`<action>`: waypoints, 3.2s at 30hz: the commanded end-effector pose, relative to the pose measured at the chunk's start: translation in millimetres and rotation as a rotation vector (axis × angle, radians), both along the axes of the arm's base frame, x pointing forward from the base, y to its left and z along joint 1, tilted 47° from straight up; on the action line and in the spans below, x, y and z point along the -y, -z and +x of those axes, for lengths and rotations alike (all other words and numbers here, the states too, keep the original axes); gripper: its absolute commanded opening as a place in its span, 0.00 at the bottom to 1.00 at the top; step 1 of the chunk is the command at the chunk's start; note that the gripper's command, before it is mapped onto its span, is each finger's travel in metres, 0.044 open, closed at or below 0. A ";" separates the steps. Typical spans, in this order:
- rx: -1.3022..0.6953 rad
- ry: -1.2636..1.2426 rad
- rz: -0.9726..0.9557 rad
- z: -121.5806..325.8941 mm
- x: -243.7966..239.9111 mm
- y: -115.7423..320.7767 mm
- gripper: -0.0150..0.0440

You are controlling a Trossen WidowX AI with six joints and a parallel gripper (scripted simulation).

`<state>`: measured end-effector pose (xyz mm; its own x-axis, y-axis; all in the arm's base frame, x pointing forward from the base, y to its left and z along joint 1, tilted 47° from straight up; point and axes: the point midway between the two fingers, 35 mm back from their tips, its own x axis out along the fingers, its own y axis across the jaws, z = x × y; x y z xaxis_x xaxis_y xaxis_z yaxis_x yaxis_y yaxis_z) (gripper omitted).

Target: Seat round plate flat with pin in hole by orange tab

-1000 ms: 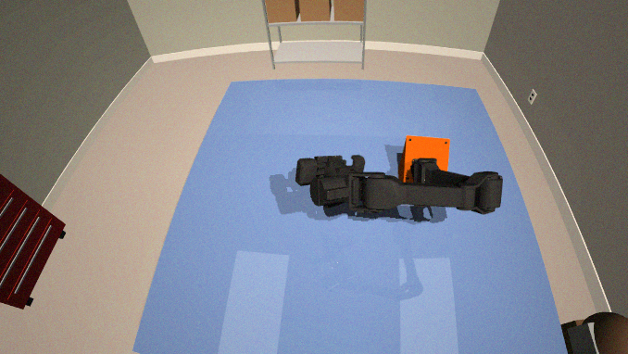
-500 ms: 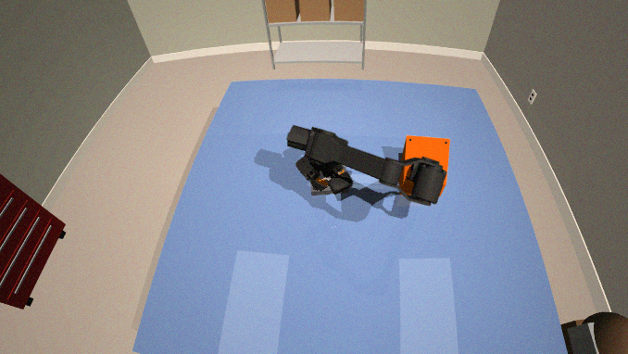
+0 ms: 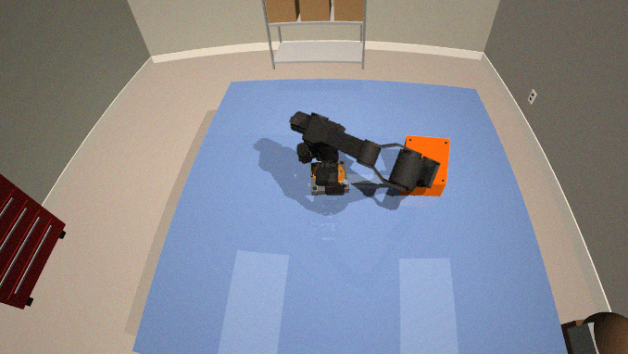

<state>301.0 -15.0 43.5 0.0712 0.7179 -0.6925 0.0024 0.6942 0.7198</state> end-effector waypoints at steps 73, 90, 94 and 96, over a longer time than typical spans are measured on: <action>-0.002 0.007 0.010 54.3 -7.7 50.0 0.25; -0.002 0.007 0.007 52.7 21.3 27.2 0.25; -0.003 0.007 0.007 50.2 28.3 21.4 0.25; -0.007 0.015 0.013 51.3 23.8 26.9 0.25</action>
<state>352.7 -41.5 18.1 0.0845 0.7236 -0.6850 0.0140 0.6865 0.7270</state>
